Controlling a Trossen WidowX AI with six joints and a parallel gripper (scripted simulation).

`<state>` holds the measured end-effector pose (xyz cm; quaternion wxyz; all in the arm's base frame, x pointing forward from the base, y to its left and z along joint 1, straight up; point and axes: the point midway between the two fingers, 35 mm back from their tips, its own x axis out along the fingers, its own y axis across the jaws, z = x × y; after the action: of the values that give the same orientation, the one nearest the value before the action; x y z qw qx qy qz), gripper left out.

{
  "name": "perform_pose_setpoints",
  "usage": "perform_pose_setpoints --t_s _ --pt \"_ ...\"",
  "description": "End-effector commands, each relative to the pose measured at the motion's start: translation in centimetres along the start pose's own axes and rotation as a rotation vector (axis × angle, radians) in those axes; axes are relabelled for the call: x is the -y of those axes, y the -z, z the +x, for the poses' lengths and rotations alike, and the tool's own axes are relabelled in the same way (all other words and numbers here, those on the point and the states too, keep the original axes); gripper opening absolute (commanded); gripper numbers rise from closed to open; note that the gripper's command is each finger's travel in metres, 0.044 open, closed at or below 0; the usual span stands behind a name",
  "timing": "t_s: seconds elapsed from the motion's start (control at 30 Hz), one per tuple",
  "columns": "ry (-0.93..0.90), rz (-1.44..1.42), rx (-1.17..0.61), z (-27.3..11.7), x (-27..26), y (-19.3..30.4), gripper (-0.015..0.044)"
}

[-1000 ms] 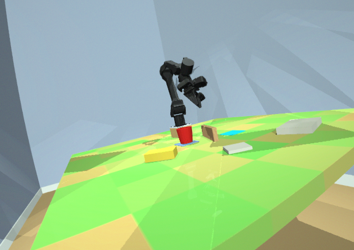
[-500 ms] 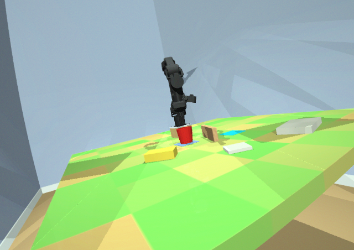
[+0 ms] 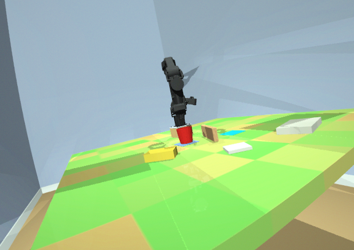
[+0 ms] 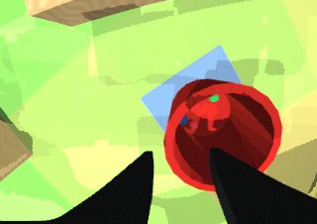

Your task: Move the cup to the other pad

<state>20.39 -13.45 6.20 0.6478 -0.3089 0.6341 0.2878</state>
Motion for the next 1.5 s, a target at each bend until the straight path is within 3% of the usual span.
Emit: perform_pose_setpoints --t_s 0.0,1.17,1.3,1.47 --pt "-0.013 -0.004 -0.003 1.0 -0.2 0.1 0.0148" --pt "-0.014 -0.004 -0.003 5.2 -0.5 0.1 0.0148" --pt "-0.009 0.0 -0.001 5.0 -0.4 0.1 0.0043" --pt "-0.009 0.0 -0.001 5.0 -0.4 0.1 0.0009"
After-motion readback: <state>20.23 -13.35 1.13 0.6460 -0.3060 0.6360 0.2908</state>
